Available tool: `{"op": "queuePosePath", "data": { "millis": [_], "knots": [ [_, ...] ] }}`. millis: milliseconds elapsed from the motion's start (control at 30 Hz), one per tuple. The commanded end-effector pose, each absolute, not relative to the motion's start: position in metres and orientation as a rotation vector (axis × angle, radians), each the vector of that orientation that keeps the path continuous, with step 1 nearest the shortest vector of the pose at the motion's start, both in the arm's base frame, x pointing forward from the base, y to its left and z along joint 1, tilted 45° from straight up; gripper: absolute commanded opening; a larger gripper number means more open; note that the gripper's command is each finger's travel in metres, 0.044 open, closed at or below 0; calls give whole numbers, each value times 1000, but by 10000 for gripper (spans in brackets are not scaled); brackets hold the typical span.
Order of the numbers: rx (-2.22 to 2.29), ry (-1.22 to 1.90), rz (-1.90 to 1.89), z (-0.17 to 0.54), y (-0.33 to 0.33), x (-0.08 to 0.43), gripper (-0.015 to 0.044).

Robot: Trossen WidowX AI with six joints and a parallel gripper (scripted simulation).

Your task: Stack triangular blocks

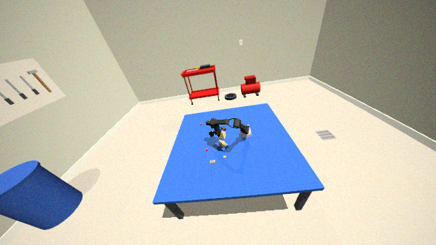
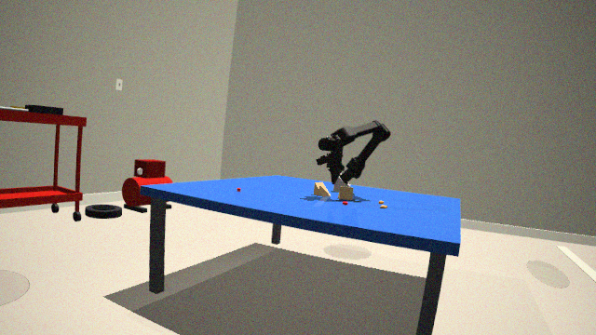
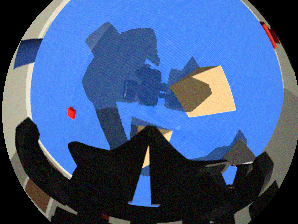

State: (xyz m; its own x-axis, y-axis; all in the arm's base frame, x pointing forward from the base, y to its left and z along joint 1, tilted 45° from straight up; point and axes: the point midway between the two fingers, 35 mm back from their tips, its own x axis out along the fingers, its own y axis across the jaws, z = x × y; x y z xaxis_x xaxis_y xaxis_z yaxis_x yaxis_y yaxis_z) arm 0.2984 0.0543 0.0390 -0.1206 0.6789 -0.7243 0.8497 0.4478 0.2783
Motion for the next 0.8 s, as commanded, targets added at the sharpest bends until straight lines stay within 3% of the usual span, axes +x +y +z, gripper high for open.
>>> {"op": "queuePosePath", "data": {
  "millis": [0, 767],
  "knots": [
    [1299, 1872, -260, 33, 60, 296, 0],
    [1301, 1873, -258, 6, 86, 291, 0]
  ]
}}
